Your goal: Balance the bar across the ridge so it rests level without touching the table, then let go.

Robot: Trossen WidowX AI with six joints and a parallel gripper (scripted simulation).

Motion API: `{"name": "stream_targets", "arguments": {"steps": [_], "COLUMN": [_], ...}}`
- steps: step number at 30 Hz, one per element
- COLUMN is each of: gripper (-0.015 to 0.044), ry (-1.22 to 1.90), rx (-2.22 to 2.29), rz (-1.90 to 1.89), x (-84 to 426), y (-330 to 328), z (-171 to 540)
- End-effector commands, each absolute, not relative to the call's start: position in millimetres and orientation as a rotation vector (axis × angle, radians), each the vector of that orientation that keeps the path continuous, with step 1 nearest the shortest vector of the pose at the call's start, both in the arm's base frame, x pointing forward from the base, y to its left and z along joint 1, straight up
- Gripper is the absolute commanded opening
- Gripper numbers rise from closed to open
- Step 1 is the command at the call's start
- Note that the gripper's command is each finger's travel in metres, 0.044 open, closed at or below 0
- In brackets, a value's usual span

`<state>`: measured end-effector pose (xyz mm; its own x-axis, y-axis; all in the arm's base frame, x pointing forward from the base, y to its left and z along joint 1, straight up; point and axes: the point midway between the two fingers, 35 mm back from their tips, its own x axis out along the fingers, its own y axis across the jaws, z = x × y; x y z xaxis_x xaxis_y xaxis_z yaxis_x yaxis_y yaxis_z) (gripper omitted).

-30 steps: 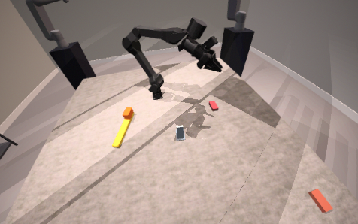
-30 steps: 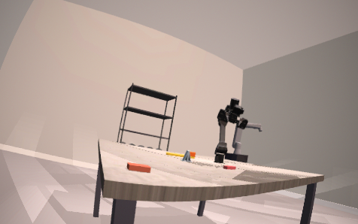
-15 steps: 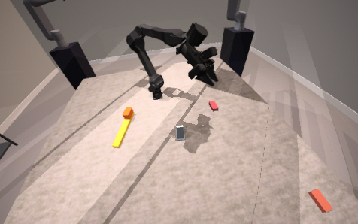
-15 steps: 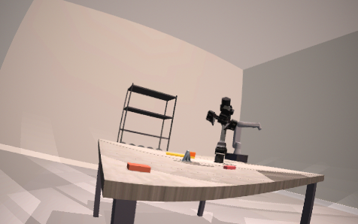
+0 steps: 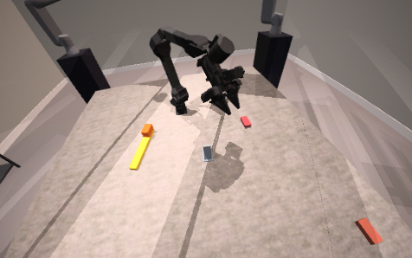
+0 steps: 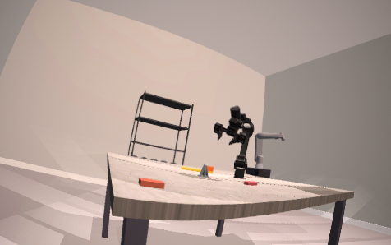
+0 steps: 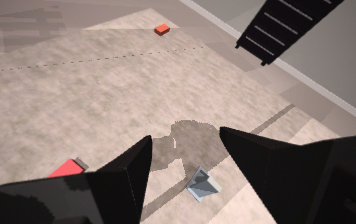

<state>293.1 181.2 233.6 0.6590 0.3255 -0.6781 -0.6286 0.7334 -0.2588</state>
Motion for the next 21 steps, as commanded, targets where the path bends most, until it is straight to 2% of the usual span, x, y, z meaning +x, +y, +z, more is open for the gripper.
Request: {"name": "stream_targets", "arguments": {"steps": [1, 21], "gripper": [0.0315, 0.0315], "ry": [0.685, 0.916], "rx": [-0.511, -0.445], "rz": [0.537, 0.315], "x": [301, 332], "y": [169, 75], "z": [229, 205]}}
